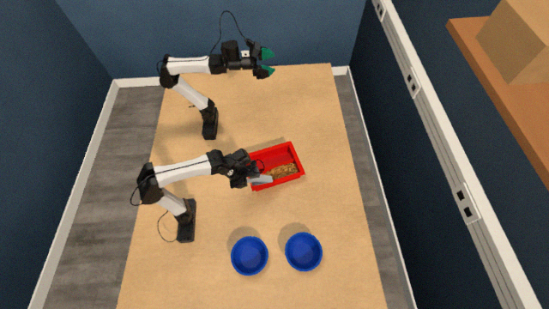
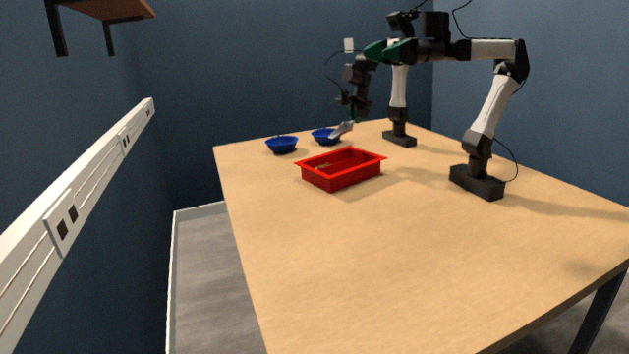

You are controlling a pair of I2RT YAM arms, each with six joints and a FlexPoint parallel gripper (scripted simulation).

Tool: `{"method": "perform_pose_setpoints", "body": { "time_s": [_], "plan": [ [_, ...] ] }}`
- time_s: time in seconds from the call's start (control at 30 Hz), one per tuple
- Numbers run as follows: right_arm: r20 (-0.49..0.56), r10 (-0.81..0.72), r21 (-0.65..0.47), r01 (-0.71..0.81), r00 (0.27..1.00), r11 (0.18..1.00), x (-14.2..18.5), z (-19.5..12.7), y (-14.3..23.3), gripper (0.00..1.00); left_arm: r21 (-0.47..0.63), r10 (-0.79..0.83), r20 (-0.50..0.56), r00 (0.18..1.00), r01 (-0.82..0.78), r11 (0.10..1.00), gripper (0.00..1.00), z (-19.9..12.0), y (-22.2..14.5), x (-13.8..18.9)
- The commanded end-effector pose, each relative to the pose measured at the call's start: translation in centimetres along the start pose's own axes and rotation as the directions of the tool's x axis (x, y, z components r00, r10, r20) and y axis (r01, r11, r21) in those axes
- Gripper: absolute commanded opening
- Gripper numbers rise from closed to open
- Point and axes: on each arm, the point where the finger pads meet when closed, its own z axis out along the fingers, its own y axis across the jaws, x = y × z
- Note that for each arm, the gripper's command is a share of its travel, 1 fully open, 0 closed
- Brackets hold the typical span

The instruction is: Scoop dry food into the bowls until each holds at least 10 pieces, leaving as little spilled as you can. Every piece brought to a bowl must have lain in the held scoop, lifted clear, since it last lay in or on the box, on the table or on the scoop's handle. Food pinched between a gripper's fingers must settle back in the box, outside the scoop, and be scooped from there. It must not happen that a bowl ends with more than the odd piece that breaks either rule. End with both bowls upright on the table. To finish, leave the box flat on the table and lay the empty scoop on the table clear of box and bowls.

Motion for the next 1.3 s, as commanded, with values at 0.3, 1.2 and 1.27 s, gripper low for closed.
{"method": "perform_pose_setpoints", "body": {
  "time_s": [0.3,1.2,1.27],
  "plan": [
    [-0.101,-0.052,0.017,0.054,0.994,0.998,-0.3,0.2,5.3,0.0,0.0,-0.001,0.019,1.0,0.001,1.0,1.0,-0.2,0.0,-0.7],
    [-0.236,-0.079,-0.019,0.076,0.968,0.997,-1.2,3.1,5.1,0.0,0.0,-0.001,0.019,1.0,0.001,1.0,1.0,-0.2,0.0,-0.7],
    [-0.252,-0.078,-0.018,0.076,0.964,0.997,-1.2,3.4,5.0,0.0,0.0,-0.001,0.019,1.0,0.001,1.0,1.0,-0.2,0.0,-0.7]
  ]
}}
